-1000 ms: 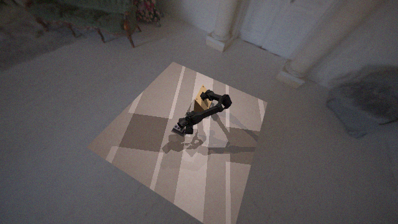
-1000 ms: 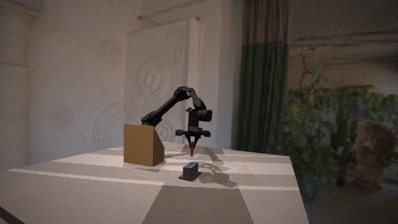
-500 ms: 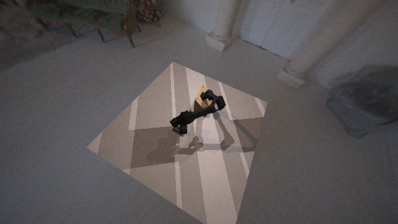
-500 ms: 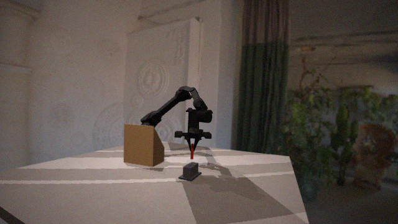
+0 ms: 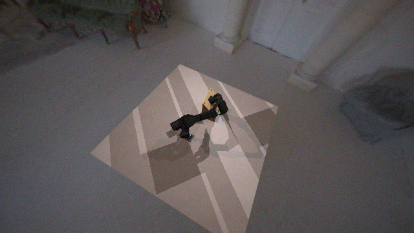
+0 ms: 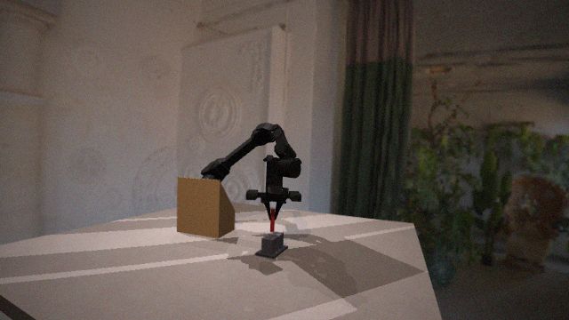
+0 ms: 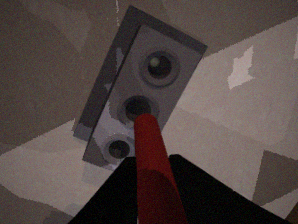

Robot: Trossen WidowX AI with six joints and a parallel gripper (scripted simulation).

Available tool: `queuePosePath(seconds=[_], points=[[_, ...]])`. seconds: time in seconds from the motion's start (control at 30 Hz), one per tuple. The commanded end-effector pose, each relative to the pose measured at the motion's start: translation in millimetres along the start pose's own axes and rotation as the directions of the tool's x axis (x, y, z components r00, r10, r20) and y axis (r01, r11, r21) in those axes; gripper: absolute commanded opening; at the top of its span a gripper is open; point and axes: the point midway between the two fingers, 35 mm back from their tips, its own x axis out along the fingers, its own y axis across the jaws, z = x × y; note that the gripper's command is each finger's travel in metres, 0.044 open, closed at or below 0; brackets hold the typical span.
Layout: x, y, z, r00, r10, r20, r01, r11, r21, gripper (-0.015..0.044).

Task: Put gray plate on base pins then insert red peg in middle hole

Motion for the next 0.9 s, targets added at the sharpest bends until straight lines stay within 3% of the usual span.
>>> queuePosePath(seconds=[0.0, 0.87], points=[[-2.6, 1.7, 4.3, 1.0, 0.004, 0.007, -0.004, 1.0, -0.012, 0.0], [-2.6, 4.8, 3.9, 1.0, 0.004, 0.007, -0.004, 1.0, -0.012, 0.0]])
